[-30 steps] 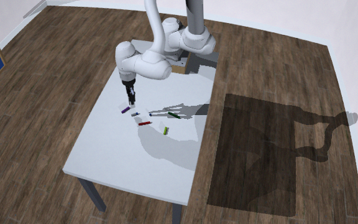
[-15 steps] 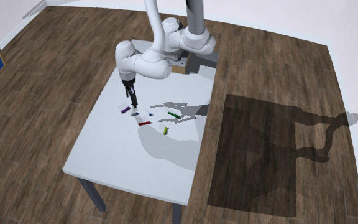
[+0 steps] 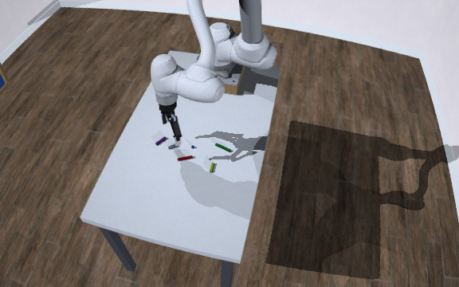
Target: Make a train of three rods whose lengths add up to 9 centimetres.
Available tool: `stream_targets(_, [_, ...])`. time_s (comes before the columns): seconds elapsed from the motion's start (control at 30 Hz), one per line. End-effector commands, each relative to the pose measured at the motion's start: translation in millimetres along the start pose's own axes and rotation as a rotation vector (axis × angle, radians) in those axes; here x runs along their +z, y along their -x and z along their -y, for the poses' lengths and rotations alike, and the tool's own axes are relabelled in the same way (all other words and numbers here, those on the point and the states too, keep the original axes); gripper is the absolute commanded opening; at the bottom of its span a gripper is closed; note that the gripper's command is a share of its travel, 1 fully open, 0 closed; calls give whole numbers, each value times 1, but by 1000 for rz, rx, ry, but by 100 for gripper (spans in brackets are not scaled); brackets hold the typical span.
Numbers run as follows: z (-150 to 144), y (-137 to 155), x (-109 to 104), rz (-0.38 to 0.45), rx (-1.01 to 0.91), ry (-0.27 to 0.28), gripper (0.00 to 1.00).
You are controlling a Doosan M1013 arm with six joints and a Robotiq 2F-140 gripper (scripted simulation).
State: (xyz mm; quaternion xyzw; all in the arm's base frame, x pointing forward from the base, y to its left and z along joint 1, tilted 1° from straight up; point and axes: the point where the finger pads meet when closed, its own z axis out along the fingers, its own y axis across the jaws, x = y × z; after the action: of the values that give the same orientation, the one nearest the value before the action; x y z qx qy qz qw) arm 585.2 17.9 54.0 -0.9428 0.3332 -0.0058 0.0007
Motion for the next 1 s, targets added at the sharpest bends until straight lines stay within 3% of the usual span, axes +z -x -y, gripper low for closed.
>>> stream_targets(0.0, [36,14,3,1,-168,-1,100])
stream_targets(0.23, [98,47,10,1,-463,-1,100])
stream_targets(0.3, [98,47,10,1,-463,-1,100])
stream_targets(0.33, [123,64,12,1,-584,-1,100])
stream_targets(0.63, [181,109,20,0,-880,-1,100])
stream_targets(0.67, [181,109,20,0,-880,-1,15])
stream_targets(0.97, [181,109,20,0,-880,-1,15])
